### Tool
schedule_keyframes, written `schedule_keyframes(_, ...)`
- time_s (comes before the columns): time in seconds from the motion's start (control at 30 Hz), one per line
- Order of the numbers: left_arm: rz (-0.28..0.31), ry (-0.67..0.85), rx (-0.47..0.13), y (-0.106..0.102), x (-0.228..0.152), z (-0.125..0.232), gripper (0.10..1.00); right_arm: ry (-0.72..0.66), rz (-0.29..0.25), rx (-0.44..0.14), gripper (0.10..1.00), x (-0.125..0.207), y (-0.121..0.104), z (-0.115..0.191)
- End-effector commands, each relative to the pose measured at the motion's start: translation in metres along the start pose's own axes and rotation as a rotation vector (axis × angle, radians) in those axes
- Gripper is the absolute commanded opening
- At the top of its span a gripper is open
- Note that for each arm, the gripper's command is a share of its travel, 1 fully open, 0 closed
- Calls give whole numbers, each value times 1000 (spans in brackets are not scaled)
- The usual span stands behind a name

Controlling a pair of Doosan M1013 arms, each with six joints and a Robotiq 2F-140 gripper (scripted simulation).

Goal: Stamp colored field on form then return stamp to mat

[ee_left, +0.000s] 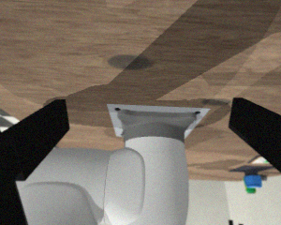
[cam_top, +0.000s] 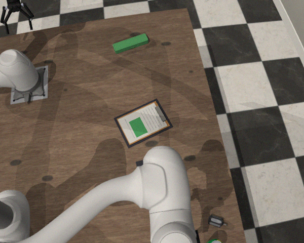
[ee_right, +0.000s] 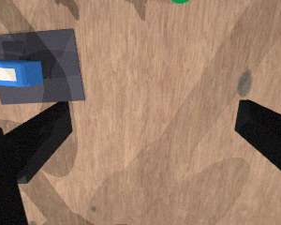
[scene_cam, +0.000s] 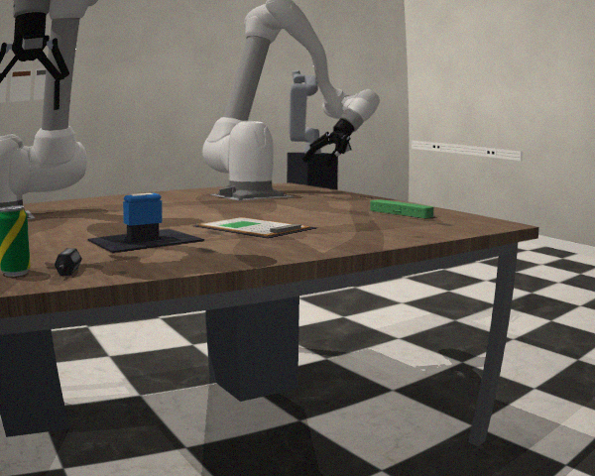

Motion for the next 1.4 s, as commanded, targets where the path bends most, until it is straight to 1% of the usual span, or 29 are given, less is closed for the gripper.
schedule_keyframes(0.0,8,-5,3,4,1,-1,1000,-55,54,-4,1000,25,11,11)
schedule_keyframes(0.1,8,-5,3,4,1,-1,1000,-36,54,-4,1000,21,9,11)
schedule_keyframes(0.17,8,-5,3,4,1,-1,1000,16,53,0,1000,10,2,6)
schedule_keyframes(0.6,8,-5,3,4,1,-1,1000,258,50,-6,1000,-38,-23,2)
schedule_keyframes(0.67,8,-5,3,4,1,-1,1000,258,50,-6,1000,-38,-23,2)
schedule_keyframes(1.17,8,-5,3,4,1,-1,1000,522,49,-13,1000,-91,-51,2)
schedule_keyframes(1.23,8,-5,3,4,1,-1,1000,522,49,-13,1000,-91,-51,2)
schedule_keyframes(1.37,8,-5,3,4,1,-1,1000,589,49,-14,1000,-105,-59,3)
Point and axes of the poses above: on each arm, the point where the finger pads meet when closed, its own y axis back along the fingers, its own x axis across the jaws, z = x × y, the point moved 10 cm from there along y, back along the fingers, and after that the axes turned 13 degrees about -y, right-handed, at the moved point
